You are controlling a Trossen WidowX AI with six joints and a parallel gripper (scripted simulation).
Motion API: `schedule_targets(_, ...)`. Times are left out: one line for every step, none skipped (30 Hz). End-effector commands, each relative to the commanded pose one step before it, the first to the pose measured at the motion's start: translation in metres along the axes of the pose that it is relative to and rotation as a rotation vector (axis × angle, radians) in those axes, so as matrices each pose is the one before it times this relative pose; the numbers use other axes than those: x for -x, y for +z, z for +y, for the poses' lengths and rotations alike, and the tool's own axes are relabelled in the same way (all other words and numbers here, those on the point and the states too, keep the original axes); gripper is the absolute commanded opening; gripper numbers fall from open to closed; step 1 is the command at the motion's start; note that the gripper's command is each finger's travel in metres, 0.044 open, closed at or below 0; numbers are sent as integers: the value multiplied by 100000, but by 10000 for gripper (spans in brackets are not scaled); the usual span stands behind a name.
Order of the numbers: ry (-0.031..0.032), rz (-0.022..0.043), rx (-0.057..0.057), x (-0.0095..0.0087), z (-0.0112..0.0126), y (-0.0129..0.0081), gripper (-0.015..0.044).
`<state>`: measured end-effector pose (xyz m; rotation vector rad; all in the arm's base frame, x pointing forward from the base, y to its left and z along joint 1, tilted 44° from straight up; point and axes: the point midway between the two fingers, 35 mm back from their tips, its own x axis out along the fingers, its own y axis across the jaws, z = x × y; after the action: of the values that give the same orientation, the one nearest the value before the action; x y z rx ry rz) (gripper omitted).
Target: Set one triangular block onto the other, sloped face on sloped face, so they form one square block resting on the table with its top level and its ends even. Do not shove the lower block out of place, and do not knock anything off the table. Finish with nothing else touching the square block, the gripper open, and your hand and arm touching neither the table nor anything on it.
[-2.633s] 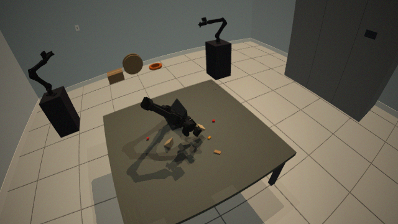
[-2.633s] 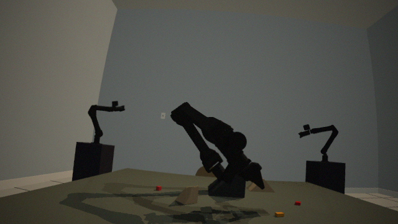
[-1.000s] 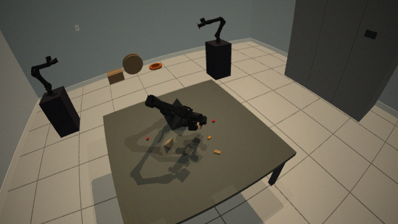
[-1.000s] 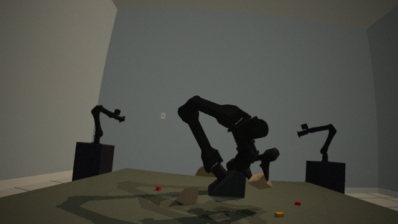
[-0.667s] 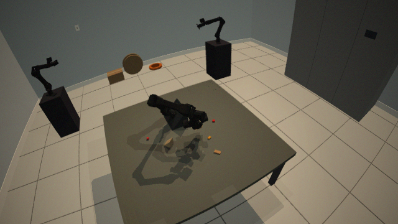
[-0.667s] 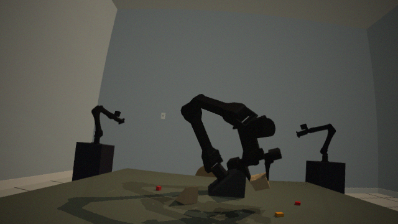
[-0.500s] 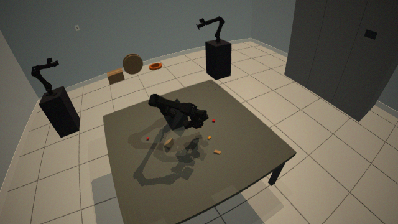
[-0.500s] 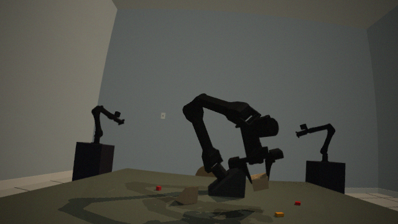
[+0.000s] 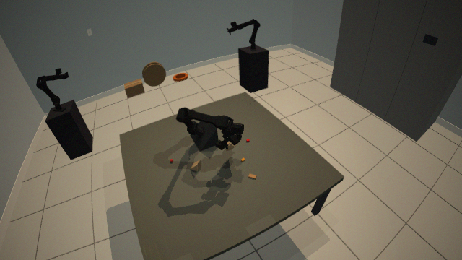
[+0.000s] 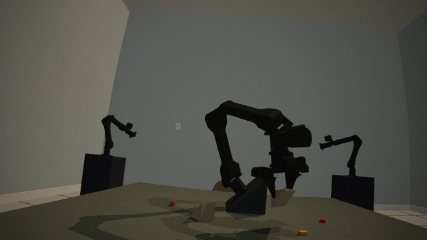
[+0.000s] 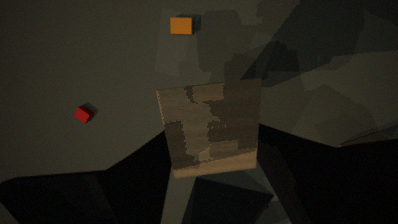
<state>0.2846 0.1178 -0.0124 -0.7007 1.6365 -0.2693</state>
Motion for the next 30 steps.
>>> schedule_targets(-4747, -1116, 13139, 469, 170, 401, 0)
schedule_targets(-1135, 64, 3222, 51, 23, 35, 0)
schedule_targets(-1135, 87, 3224, 53, 22, 36, 0)
schedule_targets(-1134, 109, 3226, 55, 21, 38, 0)
schedule_targets(-1132, 131, 3229, 57, 19, 39, 0)
schedule_targets(-1130, 153, 3231, 59, 18, 41, 0)
schedule_targets(-1128, 175, 3233, 60, 16, 42, 0)
schedule_targets(-1125, 198, 3233, 62, 14, 44, 0)
schedule_targets(-922, 179, 2656, 52, 10, 37, 0)
schedule_targets(-552, 114, 1594, 32, 5, 23, 0)
schedule_targets(-184, 39, 532, 11, 2, 8, 0)
schedule_targets(0, 0, 0, 0, 0, 0, 0)
schedule_targets(0, 0, 0, 0, 0, 0, 0)
schedule_targets(0, 0, 0, 0, 0, 0, 0)
schedule_targets(0, 0, 0, 0, 0, 0, 0)
schedule_targets(0, 0, 0, 0, 0, 0, 0)
schedule_targets(6, -51, 35, 34, -66, -37, 0)
schedule_targets(17, -153, 106, 101, -196, -113, 0)
schedule_targets(25, -254, 176, 166, -326, -191, 0)
schedule_targets(24, -306, 211, 198, -392, -238, 0)
schedule_targets(18, -304, 209, 195, -389, -244, 0)
schedule_targets(11, -301, 207, 191, -385, -251, 0)
schedule_targets(5, -299, 205, 188, -381, -257, 0)
schedule_targets(-2, -296, 203, 185, -378, -263, 0)
schedule_targets(-8, -293, 201, 182, -374, -269, 0)
schedule_targets(-14, -290, 199, 178, -369, -275, 0)
schedule_targets(13, -308, 168, 174, -375, -288, 0)
schedule_targets(6, -306, 166, 171, -372, -295, 0)
schedule_targets(-1, -303, 164, 168, -367, -301, 0)
schedule_targets(-7, -300, 162, 165, -362, -307, 0)
